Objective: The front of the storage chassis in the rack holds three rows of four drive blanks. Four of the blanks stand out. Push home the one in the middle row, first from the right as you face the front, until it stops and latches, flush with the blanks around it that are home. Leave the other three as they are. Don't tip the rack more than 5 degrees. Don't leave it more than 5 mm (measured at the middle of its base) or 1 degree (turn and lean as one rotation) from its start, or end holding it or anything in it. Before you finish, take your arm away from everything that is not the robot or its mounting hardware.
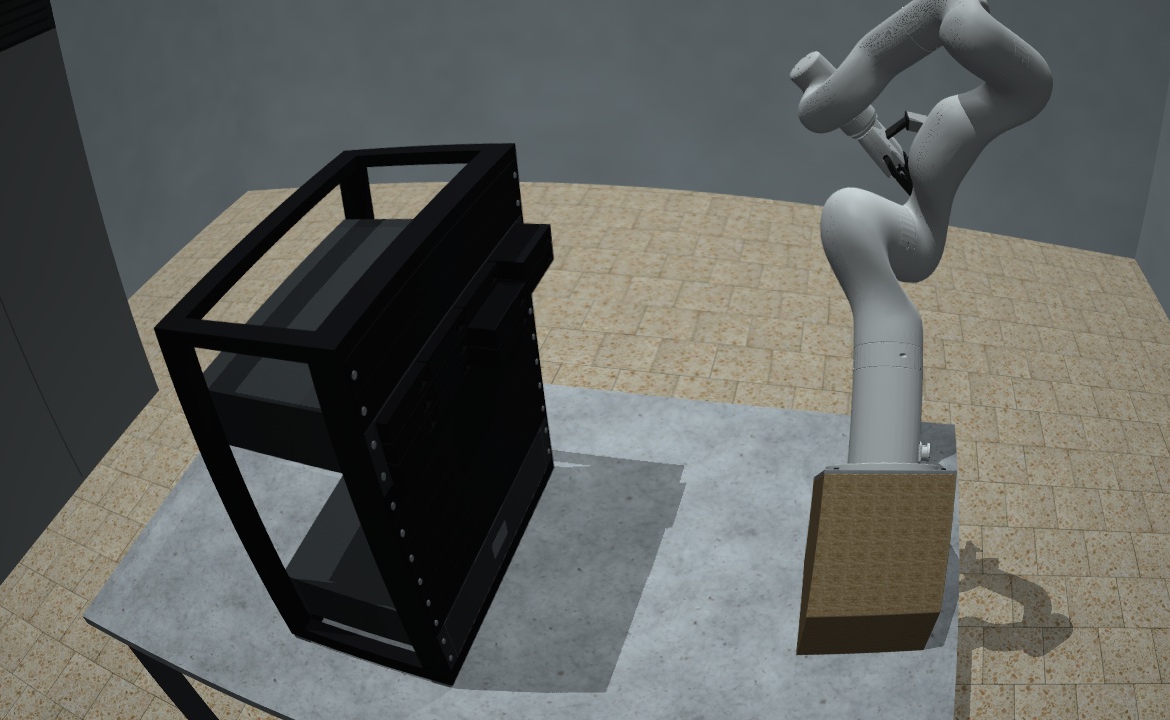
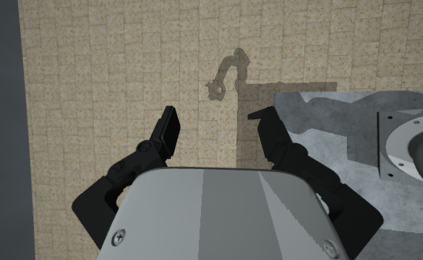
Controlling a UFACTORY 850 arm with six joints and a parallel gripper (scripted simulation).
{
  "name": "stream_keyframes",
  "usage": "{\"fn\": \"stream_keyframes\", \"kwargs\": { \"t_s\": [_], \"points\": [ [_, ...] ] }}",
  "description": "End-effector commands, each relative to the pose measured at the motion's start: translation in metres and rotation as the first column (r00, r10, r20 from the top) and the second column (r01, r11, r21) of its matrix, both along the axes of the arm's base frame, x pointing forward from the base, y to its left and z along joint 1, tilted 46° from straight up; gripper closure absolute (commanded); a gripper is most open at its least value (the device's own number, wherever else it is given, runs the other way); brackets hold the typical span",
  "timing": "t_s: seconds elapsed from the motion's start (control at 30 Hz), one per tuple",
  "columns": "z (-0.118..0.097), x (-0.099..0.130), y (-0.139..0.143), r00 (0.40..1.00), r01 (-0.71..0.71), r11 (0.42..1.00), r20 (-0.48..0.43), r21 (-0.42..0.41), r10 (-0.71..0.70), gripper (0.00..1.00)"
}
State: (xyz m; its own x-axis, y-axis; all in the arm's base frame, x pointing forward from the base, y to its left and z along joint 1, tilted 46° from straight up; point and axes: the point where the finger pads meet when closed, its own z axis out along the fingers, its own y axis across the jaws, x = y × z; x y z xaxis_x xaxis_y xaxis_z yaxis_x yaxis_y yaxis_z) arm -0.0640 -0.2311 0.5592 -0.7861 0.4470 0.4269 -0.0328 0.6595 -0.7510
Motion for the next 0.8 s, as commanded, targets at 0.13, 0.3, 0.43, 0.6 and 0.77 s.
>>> {"fn": "stream_keyframes", "kwargs": {
  "t_s": [0.13, 0.3, 0.43, 0.6, 0.77],
  "points": [
    [0.001, 0.000, 0.000, 1.000, 0.000, 1.000, 0.000, -0.001, 0.000, 0.00],
    [0.000, 0.002, -0.001, 1.000, -0.004, 1.000, -0.002, -0.001, 0.004, 0.00],
    [0.000, 0.005, -0.003, 1.000, -0.010, 1.000, -0.007, -0.002, 0.010, 0.00],
    [-0.001, 0.010, -0.006, 1.000, -0.018, 1.000, -0.012, -0.003, 0.018, 0.00],
    [-0.003, 0.020, -0.011, 0.999, -0.037, 0.999, -0.026, -0.005, 0.037, 0.00]
  ]
}}
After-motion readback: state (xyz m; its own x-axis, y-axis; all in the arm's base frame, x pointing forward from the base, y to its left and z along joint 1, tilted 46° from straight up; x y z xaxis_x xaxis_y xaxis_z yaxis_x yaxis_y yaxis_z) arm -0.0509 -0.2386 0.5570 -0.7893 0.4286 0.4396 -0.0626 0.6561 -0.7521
